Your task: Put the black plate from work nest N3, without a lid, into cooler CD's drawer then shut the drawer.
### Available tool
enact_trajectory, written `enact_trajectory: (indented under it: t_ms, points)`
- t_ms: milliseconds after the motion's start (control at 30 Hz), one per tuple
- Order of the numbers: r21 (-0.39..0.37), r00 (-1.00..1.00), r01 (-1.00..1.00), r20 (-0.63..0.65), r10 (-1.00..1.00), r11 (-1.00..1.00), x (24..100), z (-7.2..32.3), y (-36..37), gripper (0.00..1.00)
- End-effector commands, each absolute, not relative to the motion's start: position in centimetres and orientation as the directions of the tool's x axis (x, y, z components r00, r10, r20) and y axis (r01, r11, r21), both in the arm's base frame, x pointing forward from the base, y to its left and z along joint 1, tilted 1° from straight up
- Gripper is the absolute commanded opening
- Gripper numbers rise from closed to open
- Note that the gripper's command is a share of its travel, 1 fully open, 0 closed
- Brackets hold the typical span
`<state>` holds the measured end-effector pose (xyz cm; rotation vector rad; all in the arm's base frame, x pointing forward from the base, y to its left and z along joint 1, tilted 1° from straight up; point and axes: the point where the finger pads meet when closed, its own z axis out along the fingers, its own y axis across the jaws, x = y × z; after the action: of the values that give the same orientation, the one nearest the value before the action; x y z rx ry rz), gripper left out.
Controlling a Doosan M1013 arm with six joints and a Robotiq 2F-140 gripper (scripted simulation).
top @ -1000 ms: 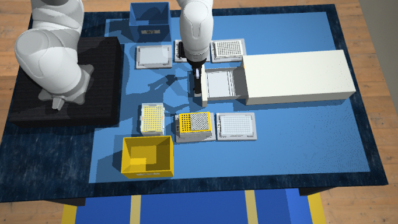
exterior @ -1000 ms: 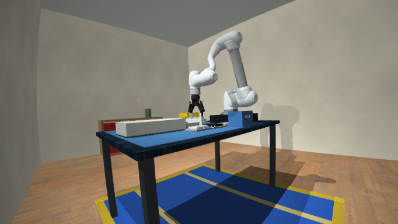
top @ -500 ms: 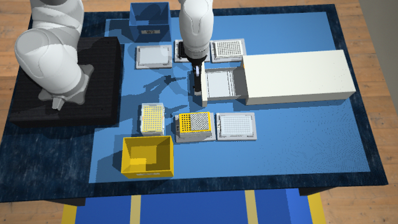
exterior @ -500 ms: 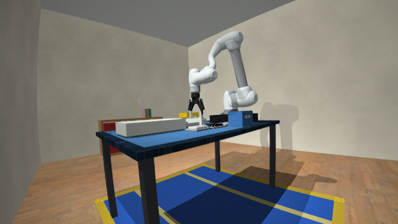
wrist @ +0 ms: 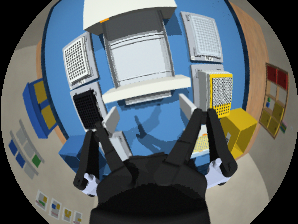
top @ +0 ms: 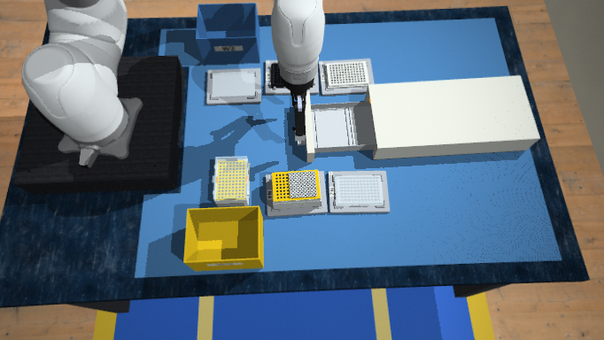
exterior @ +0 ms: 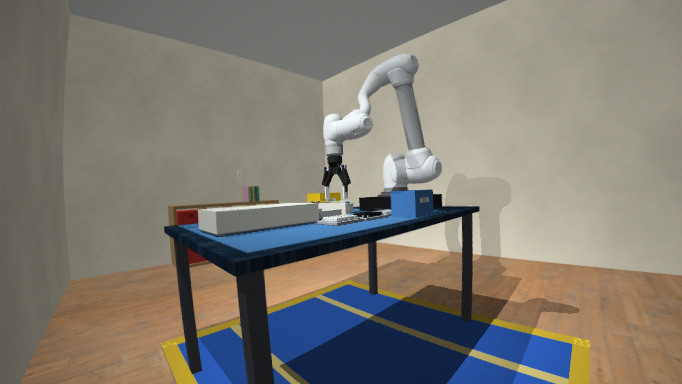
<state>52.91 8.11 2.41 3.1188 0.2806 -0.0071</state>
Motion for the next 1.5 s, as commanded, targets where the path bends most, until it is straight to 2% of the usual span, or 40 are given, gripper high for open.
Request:
enact_trajectory:
  t_ms: [0,1467]
  points:
    - [0.01,0.984,0.179,-0.005,0.178,-0.984,52.9,2.5,8.1,0.87]
    - [0.01,0.984,0.179,-0.005,0.178,-0.984,52.9,7.4,8.2,0.87]
